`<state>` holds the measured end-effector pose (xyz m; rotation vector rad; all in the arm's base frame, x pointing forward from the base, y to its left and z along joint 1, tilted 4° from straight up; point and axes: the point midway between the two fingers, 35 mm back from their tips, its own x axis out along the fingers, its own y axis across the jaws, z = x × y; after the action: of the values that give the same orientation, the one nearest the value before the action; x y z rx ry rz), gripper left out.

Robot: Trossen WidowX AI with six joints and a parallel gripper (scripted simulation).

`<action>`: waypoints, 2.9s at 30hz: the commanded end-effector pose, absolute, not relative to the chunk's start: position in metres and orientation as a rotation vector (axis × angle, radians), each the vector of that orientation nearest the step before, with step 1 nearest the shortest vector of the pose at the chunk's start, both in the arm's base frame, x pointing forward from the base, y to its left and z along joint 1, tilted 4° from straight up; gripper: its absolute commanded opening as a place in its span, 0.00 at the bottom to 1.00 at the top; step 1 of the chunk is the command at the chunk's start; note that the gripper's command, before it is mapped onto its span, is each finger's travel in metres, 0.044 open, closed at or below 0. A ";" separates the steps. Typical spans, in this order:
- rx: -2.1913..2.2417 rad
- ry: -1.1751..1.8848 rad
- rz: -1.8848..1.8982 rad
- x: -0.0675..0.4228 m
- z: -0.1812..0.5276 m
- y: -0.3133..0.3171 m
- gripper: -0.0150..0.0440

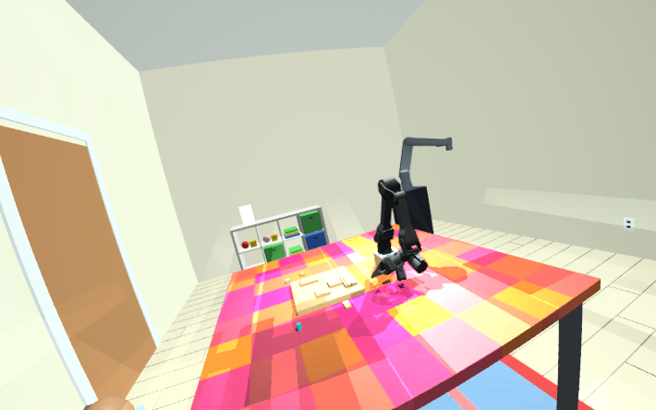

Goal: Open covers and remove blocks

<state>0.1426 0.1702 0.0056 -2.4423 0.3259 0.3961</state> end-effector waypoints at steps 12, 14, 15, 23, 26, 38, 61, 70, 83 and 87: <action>-2.059 0.776 0.440 0.174 -0.008 0.162 0.40; -1.976 0.850 0.439 0.179 -0.010 0.161 0.31; -1.934 0.886 0.437 0.182 -0.011 0.160 0.26; -1.590 1.133 0.394 0.209 -0.011 0.151 0.25; -1.462 1.205 0.368 0.220 -0.008 0.146 0.25; -0.872 1.440 0.241 0.263 0.003 0.124 0.25; 0.110 1.556 -0.007 0.334 0.047 0.068 0.25; 0.110 1.556 -0.007 0.334 0.047 0.068 0.25; 0.110 1.556 -0.006 0.334 0.047 0.068 0.25; 0.110 1.556 -0.006 0.334 0.044 0.068 0.25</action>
<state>0.3340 0.0671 0.0463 0.1019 1.5555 -0.0080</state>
